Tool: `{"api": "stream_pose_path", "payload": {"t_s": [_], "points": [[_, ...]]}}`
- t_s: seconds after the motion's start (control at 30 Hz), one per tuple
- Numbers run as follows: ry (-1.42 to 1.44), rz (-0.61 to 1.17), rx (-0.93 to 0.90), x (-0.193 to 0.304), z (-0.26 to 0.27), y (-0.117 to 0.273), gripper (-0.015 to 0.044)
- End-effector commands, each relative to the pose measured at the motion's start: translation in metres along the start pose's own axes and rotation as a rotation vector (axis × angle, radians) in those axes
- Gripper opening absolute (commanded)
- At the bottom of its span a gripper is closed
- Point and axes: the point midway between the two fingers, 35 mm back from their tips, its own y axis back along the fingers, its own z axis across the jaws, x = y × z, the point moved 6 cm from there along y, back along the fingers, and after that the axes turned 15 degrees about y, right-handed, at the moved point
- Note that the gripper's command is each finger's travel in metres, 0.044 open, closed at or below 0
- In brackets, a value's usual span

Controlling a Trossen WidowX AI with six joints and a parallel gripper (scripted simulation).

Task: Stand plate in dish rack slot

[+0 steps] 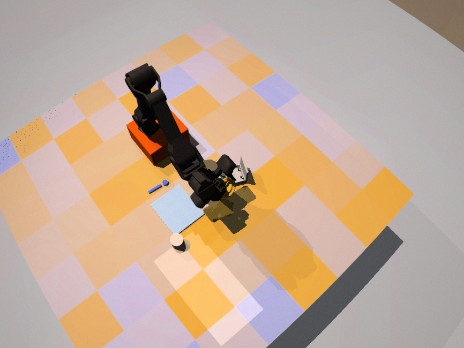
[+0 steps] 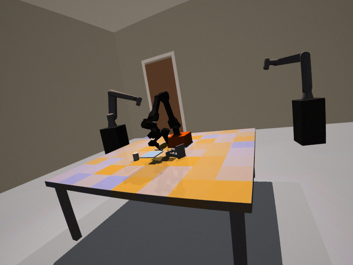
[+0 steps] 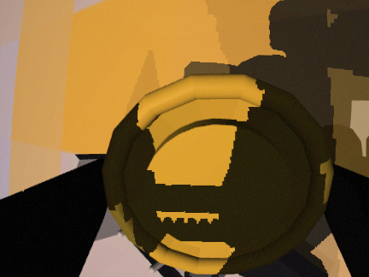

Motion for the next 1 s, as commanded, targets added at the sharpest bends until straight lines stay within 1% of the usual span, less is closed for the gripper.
{"api": "stream_pose_path", "payload": {"t_s": [0.0, 0.43, 0.97], "points": [[0.060, -0.055, -0.055, 0.006, -0.007, -0.007, 0.0000], [0.292, -0.267, -0.197, 0.024, -0.026, -0.020, 0.0000], [0.594, -0.525, -0.301, 0.060, -0.036, -0.016, 0.0000]]}}
